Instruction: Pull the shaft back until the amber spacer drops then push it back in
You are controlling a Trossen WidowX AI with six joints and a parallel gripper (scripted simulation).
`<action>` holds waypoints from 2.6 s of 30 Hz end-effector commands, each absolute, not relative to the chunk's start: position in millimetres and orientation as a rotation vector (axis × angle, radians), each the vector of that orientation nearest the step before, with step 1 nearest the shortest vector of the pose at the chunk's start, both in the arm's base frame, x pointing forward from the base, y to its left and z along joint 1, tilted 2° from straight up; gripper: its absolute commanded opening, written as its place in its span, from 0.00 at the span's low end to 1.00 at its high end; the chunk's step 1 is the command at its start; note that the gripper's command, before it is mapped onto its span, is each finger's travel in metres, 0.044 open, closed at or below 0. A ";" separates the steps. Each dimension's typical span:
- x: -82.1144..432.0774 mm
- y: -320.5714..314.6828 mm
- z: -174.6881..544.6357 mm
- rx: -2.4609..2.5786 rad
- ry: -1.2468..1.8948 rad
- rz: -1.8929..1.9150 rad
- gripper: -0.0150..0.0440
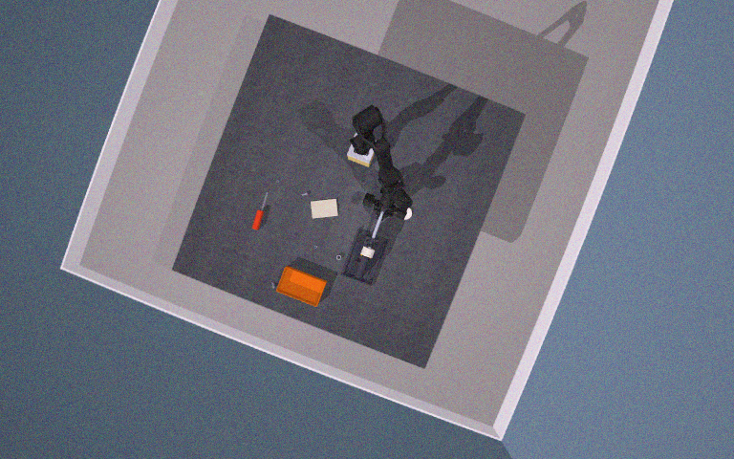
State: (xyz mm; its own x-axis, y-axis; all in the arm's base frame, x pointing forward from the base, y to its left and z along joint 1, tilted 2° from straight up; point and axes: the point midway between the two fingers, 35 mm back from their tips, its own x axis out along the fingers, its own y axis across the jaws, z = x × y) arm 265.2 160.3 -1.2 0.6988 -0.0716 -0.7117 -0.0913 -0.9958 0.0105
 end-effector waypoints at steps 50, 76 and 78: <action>286.2 157.8 -0.3 -2.875 0.140 1.194 0.25; 295.9 156.9 0.0 -2.876 0.140 1.193 0.25; 296.6 156.8 0.0 -2.876 0.140 1.193 0.25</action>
State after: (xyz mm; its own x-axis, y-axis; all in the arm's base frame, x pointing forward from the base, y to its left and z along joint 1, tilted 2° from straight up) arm 293.9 157.5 -0.7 0.7007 -0.0722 -0.7098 -0.0913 -0.9958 0.0112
